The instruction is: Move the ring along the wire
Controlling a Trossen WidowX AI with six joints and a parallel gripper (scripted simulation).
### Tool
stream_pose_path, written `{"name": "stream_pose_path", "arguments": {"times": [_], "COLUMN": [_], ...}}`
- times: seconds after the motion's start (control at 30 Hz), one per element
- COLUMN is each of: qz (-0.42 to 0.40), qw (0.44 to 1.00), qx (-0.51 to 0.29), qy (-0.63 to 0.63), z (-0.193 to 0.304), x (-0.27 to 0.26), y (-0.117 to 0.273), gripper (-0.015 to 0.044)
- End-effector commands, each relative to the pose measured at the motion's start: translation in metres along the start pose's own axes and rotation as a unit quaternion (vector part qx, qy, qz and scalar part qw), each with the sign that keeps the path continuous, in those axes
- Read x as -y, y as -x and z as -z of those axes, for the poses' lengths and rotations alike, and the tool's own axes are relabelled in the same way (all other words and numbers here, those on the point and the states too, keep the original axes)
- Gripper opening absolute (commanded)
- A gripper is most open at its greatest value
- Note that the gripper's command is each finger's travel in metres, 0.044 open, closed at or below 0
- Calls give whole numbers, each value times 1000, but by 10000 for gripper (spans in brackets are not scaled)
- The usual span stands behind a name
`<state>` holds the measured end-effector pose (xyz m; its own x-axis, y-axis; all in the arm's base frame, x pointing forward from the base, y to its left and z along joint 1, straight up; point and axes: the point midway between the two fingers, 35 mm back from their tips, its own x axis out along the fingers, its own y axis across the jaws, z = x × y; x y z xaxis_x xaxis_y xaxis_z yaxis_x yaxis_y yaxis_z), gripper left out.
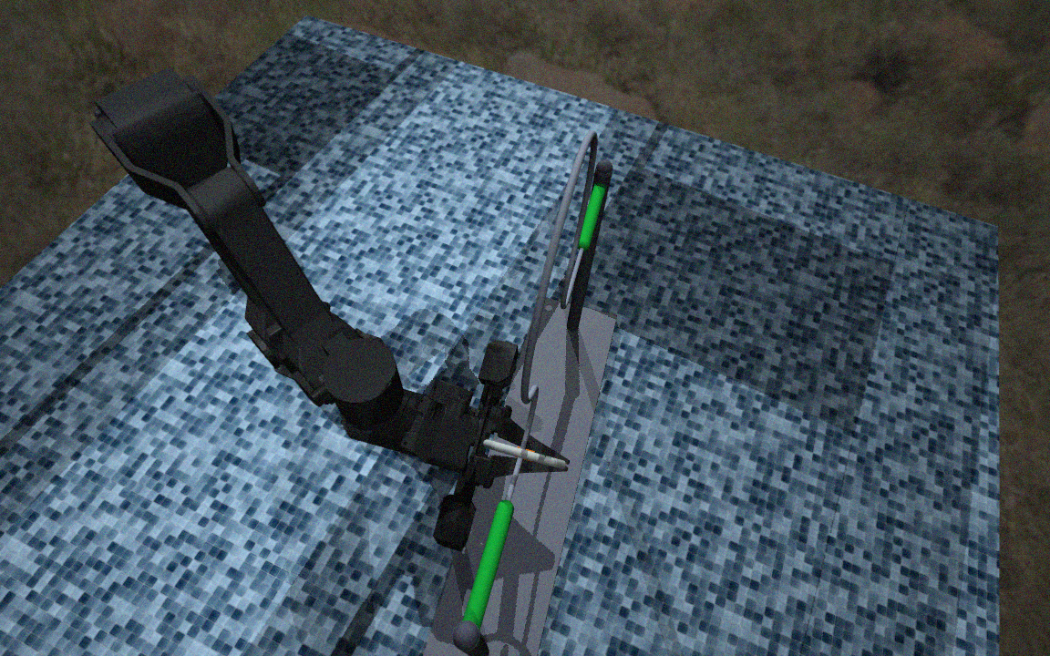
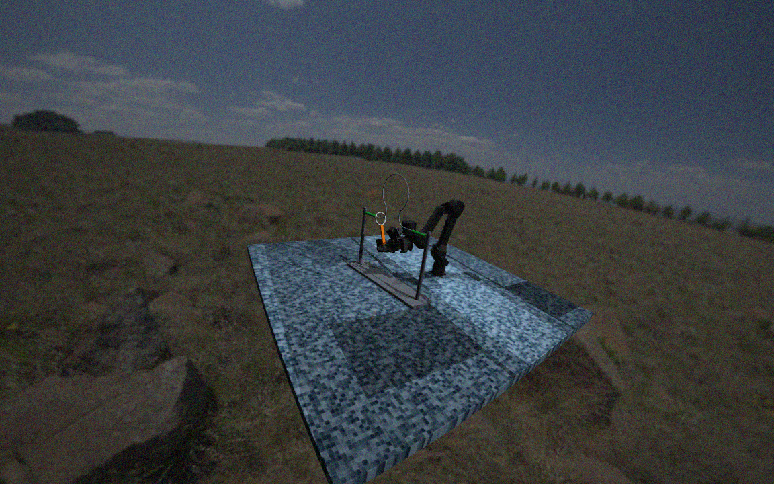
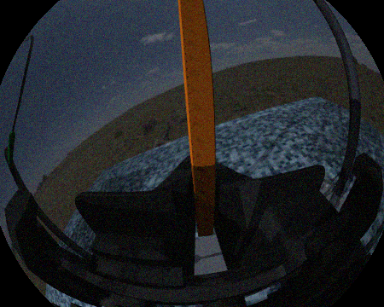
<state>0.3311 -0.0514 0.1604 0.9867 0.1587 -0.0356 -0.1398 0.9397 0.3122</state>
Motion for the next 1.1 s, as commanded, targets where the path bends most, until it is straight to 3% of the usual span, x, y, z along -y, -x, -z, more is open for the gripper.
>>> {"name": "stream_pose_path", "arguments": {"times": [0.0, 1.07], "qz": [-2, -54], "qw": [999, 944], "qx": [-9, -126], "qy": [-33, -299], "z": [-3, -36], "x": [-13, -98], "y": [4, 37], "gripper": [-150, -150]}}
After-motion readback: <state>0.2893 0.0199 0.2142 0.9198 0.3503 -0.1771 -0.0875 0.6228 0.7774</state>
